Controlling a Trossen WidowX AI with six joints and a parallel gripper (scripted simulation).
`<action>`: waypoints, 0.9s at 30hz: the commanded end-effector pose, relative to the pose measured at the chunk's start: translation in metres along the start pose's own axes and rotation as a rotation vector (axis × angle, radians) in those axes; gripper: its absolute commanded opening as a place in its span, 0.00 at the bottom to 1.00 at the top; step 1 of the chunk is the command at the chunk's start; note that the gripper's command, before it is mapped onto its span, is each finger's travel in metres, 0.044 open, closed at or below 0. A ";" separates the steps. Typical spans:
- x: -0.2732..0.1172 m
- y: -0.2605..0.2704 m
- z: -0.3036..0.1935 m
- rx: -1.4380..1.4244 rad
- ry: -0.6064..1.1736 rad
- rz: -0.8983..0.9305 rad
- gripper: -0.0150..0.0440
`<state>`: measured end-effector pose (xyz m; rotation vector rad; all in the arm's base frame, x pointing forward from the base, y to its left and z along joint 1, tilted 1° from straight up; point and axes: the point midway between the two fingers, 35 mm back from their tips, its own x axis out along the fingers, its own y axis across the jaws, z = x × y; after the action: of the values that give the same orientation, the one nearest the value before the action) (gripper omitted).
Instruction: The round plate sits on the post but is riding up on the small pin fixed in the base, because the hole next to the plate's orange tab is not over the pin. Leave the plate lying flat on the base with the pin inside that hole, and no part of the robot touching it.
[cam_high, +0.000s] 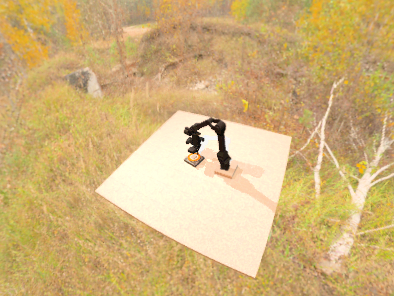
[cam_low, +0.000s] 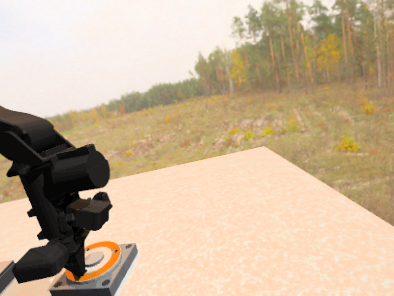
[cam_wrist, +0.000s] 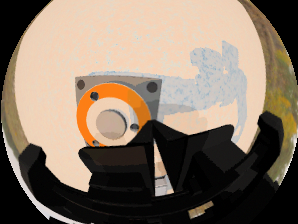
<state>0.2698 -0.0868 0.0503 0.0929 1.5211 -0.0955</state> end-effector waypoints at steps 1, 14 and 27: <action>0.002 0.001 -0.008 -0.005 0.013 0.002 0.25; 0.002 0.005 -0.020 -0.005 0.014 0.002 0.25; 0.001 0.011 -0.030 -0.005 0.015 0.003 0.25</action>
<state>0.2469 -0.0766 0.0496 0.0834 1.5260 -0.0935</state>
